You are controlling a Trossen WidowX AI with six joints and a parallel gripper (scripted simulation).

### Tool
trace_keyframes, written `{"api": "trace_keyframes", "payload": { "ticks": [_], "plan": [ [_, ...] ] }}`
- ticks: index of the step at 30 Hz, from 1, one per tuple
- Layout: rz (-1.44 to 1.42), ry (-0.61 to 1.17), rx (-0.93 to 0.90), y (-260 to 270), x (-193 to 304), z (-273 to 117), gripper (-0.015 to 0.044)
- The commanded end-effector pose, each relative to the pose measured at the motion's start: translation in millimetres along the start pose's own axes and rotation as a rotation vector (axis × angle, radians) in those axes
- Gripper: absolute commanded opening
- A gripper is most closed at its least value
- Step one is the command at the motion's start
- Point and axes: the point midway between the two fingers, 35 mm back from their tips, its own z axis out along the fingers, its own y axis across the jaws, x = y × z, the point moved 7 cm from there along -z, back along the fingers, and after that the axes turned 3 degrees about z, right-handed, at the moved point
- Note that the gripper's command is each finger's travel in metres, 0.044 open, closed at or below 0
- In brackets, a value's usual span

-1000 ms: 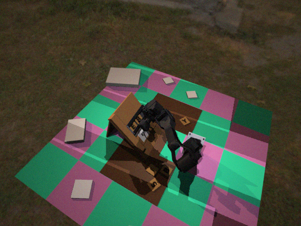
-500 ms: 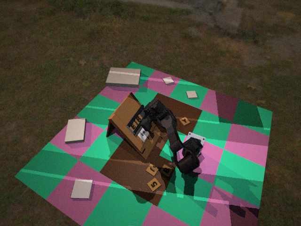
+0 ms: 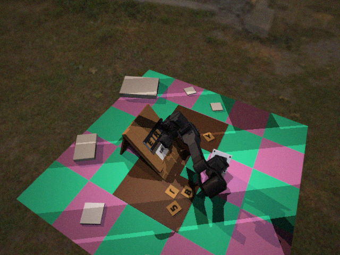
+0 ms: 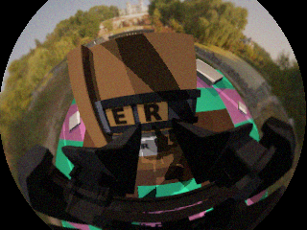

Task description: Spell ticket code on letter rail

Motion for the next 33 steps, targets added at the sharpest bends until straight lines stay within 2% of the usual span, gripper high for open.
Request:
{"api": "trace_keyframes", "payload": {
  "ticks": [1, 5, 6, 17, 27, 33],
  "plan": [
    [0.000, -0.001, 0.000, 0, 0, 0, 0.0111],
    [0.000, -0.001, 0.000, 0, 0, 0, 0.0006],
    [0.000, -0.001, 0.000, 0, 0, 0, 0.0000],
    [0.005, 0.040, 0.022, -4, -7, 4, 0.0000],
    [0.027, 0.377, 0.116, -25, -48, 24, 0.0000],
    [-0.001, 0.604, 0.073, -28, -64, 33, 0.0000]
  ]
}}
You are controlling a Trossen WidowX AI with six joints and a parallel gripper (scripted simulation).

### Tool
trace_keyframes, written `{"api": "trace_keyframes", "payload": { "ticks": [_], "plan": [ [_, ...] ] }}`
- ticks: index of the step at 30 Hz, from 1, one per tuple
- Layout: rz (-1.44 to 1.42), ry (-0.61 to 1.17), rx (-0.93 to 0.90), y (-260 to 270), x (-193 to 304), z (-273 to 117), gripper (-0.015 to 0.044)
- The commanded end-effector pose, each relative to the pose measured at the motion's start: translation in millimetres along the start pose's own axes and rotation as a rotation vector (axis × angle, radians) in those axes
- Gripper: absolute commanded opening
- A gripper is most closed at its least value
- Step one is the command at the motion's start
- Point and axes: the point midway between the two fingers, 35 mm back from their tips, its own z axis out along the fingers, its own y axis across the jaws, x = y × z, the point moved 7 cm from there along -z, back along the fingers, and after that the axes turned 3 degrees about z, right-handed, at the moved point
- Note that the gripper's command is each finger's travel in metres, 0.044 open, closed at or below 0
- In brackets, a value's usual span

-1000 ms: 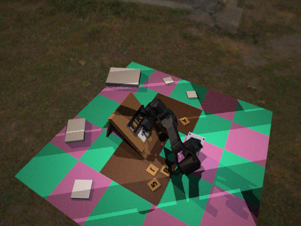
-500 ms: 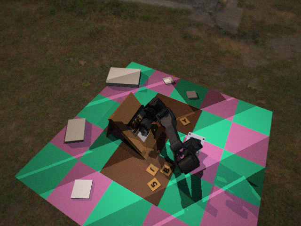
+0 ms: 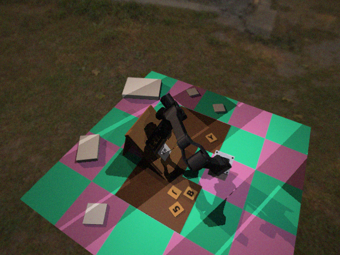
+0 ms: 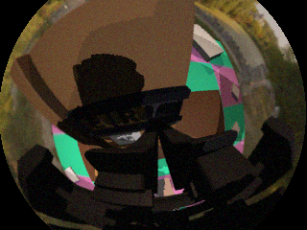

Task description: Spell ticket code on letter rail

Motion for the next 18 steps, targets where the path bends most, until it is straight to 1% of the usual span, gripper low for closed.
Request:
{"api": "trace_keyframes", "payload": {
  "ticks": [1, 4, 18],
  "plan": [
    [-0.046, 0.186, -0.032, -1.8, -14.8, 0.0, 0.0000],
    [-0.060, 0.237, -0.051, -2.0, -18.3, -0.3, 0.0000],
    [-0.060, 0.237, -0.051, -2.4, -19.7, 4.4, 0.0000]
  ]
}}
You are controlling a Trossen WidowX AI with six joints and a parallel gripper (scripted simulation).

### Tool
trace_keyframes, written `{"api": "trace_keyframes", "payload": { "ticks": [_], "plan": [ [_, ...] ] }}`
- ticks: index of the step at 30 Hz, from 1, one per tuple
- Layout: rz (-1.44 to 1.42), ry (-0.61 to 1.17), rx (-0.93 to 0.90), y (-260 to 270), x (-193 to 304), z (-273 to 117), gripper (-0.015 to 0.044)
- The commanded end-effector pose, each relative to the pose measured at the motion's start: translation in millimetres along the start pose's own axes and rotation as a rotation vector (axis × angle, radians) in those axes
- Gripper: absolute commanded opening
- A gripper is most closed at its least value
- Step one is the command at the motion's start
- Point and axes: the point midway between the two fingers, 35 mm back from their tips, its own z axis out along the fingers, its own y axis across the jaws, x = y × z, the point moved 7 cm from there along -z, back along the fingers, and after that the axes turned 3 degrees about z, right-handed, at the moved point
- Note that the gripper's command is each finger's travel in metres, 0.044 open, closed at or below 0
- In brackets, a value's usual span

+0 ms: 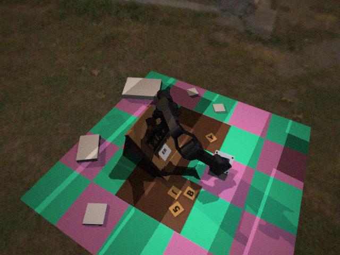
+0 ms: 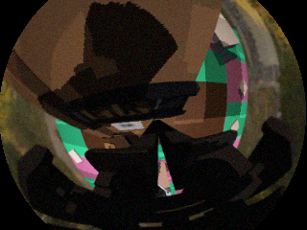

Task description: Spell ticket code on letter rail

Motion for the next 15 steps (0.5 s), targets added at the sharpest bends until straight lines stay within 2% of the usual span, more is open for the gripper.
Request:
{"api": "trace_keyframes", "payload": {
  "ticks": [1, 15],
  "plan": [
    [-0.005, 0.000, 0.003, -0.5, -2.1, 1.9, 0.0000],
    [-0.005, 0.000, 0.003, 0.2, -7.0, 6.8, 0.0000]
  ]
}}
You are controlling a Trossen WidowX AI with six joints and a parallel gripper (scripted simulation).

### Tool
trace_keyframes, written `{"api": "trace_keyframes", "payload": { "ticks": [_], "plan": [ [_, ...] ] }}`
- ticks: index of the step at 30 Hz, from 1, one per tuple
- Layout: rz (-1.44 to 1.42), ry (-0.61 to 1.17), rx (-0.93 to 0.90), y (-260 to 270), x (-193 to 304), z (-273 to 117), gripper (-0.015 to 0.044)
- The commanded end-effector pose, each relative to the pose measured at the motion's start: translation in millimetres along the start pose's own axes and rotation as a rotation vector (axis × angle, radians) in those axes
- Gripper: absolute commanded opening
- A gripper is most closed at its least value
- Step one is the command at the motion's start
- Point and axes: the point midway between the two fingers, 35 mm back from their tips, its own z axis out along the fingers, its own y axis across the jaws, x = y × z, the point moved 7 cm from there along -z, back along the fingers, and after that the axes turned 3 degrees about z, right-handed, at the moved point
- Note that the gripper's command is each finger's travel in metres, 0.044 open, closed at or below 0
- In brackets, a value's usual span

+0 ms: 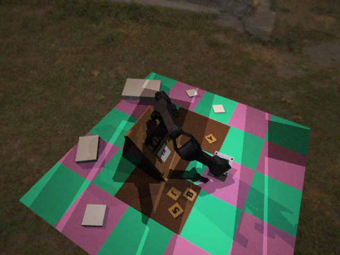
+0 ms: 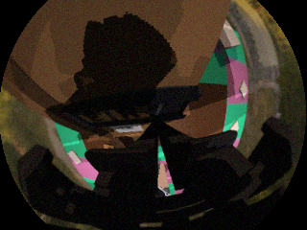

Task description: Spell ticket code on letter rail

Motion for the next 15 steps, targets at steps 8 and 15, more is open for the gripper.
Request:
{"api": "trace_keyframes", "payload": {
  "ticks": [8, 15],
  "plan": [
    [0.003, -0.003, -0.002, 1.0, -4.4, 3.7, 0.0000],
    [0.003, -0.003, -0.002, 1.4, -6.8, 6.2, 0.0000]
  ]
}}
